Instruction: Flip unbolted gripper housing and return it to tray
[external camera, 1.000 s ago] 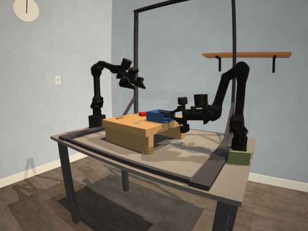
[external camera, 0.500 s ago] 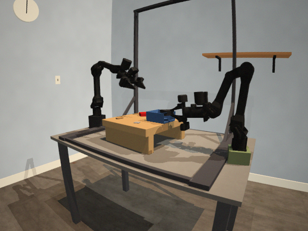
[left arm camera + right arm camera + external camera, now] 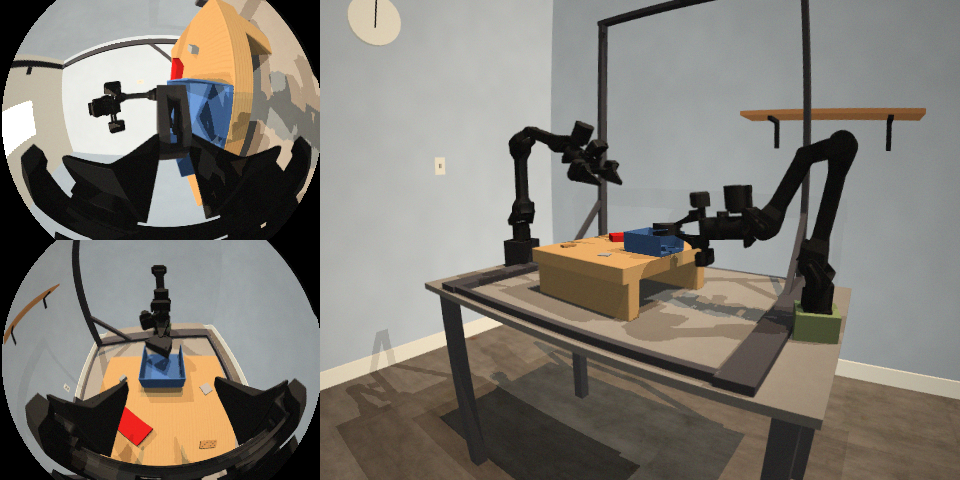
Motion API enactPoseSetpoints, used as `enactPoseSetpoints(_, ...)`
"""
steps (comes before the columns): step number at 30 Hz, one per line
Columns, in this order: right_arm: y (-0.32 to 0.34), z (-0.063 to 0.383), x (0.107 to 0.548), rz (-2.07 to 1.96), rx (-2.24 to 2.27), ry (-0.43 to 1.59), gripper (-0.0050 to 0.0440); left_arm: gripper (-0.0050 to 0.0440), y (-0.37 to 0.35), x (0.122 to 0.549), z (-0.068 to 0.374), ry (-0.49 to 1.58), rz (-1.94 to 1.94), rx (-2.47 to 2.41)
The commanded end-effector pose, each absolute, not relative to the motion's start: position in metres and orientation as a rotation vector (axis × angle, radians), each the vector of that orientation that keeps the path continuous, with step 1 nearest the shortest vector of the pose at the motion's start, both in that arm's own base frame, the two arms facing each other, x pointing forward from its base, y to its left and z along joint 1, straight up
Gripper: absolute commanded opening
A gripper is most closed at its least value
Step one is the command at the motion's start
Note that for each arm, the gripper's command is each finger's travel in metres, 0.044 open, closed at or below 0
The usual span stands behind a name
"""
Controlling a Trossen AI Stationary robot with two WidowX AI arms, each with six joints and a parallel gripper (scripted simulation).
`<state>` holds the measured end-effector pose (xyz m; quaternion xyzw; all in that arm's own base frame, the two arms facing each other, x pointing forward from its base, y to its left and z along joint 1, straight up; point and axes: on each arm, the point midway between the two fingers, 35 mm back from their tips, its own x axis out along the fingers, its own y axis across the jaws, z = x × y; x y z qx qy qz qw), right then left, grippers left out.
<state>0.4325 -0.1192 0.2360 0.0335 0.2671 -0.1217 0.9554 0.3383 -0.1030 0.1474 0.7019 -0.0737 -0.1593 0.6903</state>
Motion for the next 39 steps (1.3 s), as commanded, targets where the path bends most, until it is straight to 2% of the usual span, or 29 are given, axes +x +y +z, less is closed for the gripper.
enactPoseSetpoints(1, -0.119, 0.246, 0.433, -0.242, 0.064, 0.519, 0.044, 0.0118, -0.104, 0.341, 0.164, -0.194, -0.327, 1.567)
enactPoseSetpoints(39, -0.119, 0.246, 0.433, -0.242, 0.064, 0.519, 0.044, 0.0118, -0.099, 0.328, 0.176, -0.193, -0.327, 1.567)
